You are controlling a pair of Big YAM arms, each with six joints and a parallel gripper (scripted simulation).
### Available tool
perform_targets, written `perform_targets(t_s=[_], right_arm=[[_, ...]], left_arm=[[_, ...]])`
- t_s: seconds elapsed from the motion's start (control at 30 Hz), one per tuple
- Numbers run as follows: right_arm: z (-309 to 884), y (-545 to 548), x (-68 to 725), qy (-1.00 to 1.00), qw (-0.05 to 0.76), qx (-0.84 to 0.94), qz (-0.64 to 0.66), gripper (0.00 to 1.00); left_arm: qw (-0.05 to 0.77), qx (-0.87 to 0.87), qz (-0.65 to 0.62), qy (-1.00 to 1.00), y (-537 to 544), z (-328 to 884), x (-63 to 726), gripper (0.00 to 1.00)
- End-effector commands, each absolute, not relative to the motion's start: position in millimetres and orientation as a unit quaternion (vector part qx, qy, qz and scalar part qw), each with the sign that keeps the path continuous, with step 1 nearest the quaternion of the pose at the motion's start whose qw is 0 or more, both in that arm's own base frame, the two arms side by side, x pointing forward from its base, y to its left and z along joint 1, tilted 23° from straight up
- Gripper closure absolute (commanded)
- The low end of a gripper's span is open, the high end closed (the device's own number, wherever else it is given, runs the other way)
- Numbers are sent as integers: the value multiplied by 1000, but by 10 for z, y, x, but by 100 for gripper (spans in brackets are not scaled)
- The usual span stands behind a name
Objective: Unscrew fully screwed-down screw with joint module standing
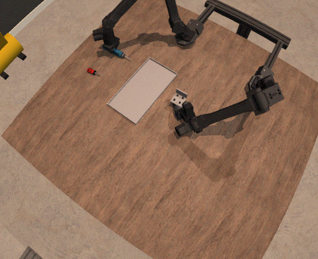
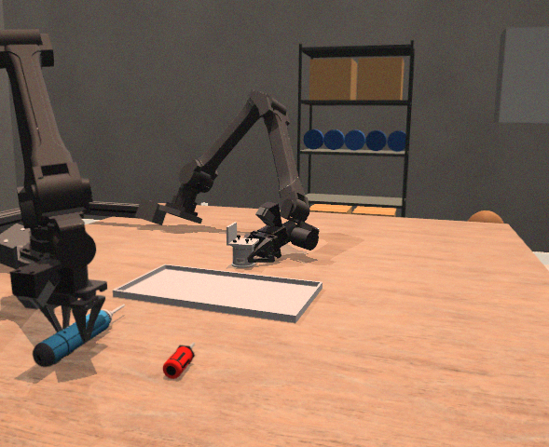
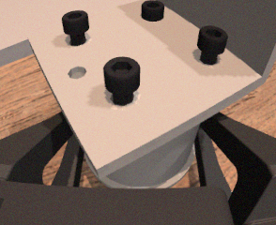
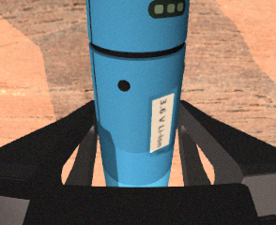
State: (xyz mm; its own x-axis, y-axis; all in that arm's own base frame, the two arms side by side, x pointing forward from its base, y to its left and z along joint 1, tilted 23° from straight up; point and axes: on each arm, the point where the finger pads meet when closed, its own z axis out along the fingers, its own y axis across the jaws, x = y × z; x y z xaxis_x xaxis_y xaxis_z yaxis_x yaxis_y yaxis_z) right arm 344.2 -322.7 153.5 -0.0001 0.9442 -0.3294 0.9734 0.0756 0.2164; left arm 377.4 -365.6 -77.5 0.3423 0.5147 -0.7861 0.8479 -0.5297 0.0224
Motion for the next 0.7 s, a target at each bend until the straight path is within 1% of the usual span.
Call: perform_targets(t_s=[0.0, 0.67], right_arm=[[1656, -3279, 3491, 704, 212, 677, -36, 54], [1656, -3279, 3491, 704, 212, 677, -36, 55]], left_arm=[[229, 791, -373, 427, -3699, -719, 3838, 41], [229, 791, -373, 427, -3699, -719, 3838, 41]])
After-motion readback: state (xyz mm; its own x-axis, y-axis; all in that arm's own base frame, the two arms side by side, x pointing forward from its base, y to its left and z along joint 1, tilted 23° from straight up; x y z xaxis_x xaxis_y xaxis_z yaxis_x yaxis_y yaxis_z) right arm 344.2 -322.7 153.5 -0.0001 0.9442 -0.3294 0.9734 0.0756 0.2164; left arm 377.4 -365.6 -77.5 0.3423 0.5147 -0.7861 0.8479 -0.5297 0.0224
